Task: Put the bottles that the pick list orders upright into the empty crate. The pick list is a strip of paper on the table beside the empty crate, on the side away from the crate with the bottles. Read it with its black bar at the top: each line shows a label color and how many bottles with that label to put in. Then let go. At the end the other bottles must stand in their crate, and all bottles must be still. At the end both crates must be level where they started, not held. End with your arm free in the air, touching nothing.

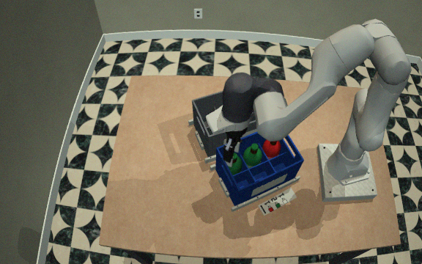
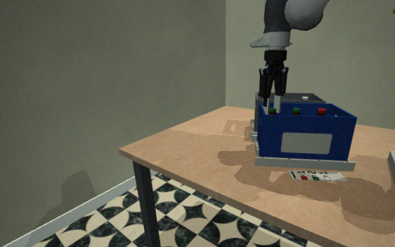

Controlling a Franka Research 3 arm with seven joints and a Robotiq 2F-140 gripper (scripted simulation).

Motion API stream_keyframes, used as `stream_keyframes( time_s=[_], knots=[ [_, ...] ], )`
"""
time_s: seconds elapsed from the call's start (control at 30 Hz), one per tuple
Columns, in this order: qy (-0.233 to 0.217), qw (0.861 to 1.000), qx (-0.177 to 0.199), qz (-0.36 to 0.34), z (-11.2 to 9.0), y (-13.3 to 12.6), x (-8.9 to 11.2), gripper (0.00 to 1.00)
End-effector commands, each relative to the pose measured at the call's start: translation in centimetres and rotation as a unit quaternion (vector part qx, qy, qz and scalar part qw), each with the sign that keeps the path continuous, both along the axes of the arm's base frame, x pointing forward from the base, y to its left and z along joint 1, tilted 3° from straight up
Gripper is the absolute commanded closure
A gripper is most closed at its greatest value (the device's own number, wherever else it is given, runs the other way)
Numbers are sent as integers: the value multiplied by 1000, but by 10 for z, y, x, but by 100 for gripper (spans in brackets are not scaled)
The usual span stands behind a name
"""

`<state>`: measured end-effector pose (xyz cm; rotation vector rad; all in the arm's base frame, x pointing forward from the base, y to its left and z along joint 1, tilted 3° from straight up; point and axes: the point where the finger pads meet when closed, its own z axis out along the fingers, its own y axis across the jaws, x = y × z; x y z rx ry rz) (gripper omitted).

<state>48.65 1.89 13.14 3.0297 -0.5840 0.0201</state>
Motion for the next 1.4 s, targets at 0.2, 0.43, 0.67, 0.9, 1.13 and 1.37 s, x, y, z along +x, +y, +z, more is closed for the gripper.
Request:
stream_keyframes(
  time_s=[0.2, 0.43, 0.67, 0.9, 1.13, 1.37],
  knots=[
    [0, 1000, 0, -2, 12, -1, 0, 62],
    [0, 1000, 0, -2, 31, 0, 0, 62],
    [0, 1000, 0, -2, 44, 1, 0, 62],
    [0, 1000, 0, -2, 63, 2, 0, 62],
    [0, 1000, 0, -2, 81, 3, 0, 62],
    [0, 1000, 0, -2, 84, 3, 0, 62]
  ],
)
